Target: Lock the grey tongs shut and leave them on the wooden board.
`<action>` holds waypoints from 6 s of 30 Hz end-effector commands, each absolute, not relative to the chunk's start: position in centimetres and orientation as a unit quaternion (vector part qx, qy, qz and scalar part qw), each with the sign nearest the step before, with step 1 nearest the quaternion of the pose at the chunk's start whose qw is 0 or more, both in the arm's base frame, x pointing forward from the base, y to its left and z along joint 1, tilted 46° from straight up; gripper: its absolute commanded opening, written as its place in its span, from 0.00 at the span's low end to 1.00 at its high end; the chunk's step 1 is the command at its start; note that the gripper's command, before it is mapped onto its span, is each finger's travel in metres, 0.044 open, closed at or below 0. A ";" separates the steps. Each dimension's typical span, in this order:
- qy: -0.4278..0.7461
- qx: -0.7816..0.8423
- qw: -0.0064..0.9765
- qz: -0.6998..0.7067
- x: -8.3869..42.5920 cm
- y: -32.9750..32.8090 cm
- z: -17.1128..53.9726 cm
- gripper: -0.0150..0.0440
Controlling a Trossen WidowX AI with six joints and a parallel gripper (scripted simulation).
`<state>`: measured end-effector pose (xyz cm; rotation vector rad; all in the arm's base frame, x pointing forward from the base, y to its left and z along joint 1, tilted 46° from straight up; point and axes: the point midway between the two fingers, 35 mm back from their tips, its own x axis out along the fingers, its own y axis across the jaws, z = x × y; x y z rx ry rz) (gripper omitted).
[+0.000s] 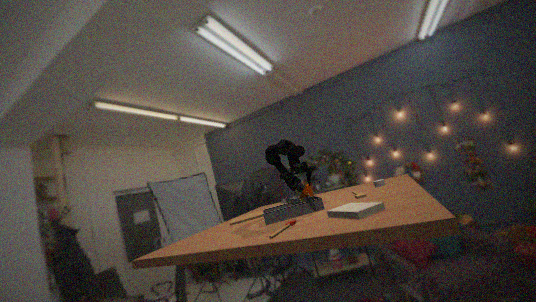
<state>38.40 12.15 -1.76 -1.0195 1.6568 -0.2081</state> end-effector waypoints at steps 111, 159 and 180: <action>0.699 -0.431 0.562 -0.092 38.7 5.4 -8.5 0.39; 0.702 -0.440 0.554 -0.084 38.6 14.1 0.5 0.00; 0.703 -0.535 0.465 0.053 38.9 5.2 10.5 0.00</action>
